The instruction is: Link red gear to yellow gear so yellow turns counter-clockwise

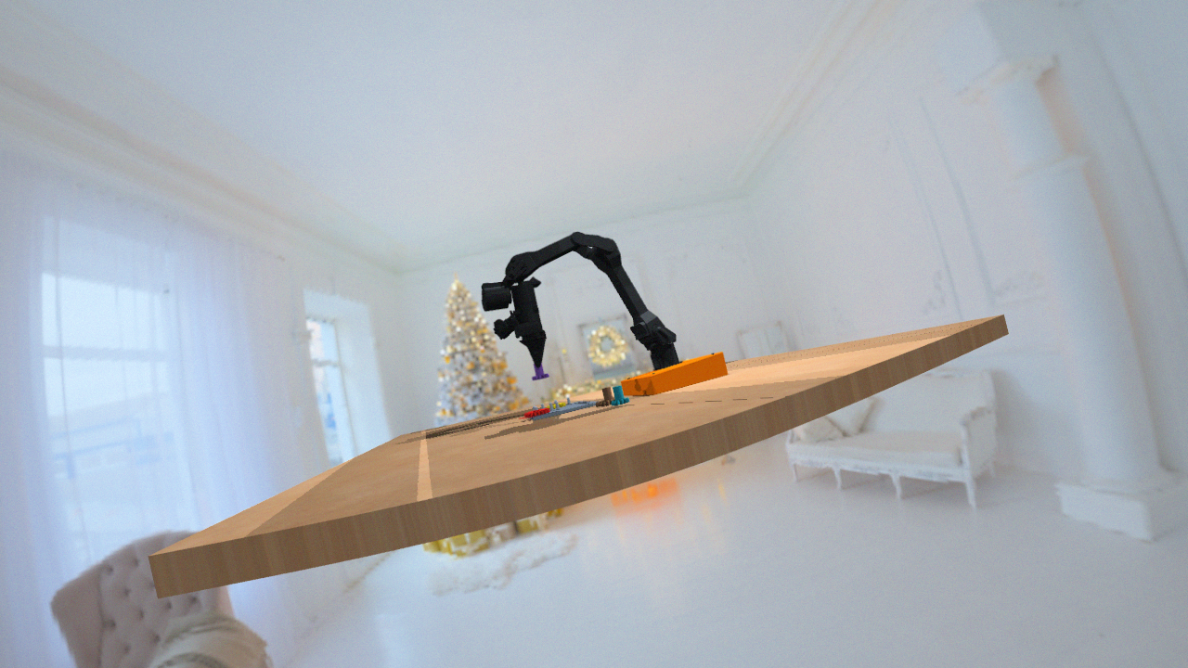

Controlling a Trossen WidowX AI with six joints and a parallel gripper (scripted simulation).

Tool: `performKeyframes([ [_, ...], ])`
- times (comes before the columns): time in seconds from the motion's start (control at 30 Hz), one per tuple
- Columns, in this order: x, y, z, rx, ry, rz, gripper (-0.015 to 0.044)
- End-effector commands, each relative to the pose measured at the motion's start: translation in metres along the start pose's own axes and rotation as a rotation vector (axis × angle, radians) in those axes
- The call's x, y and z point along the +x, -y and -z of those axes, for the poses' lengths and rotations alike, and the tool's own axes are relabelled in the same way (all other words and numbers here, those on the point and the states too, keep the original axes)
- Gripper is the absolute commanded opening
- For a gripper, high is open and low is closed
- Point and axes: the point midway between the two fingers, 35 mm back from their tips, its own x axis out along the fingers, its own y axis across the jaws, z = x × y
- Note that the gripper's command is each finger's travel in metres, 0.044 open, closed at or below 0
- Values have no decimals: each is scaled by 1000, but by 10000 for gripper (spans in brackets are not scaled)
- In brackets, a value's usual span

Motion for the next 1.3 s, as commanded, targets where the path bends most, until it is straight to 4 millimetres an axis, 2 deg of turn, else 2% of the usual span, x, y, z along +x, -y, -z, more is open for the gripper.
performKeyframes([
  [0.0,5,8,-5,0,-5,-4,0],
  [1.1,35,91,-40,-4,3,6,0],
  [1.27,36,95,-41,-5,3,7,0],
])
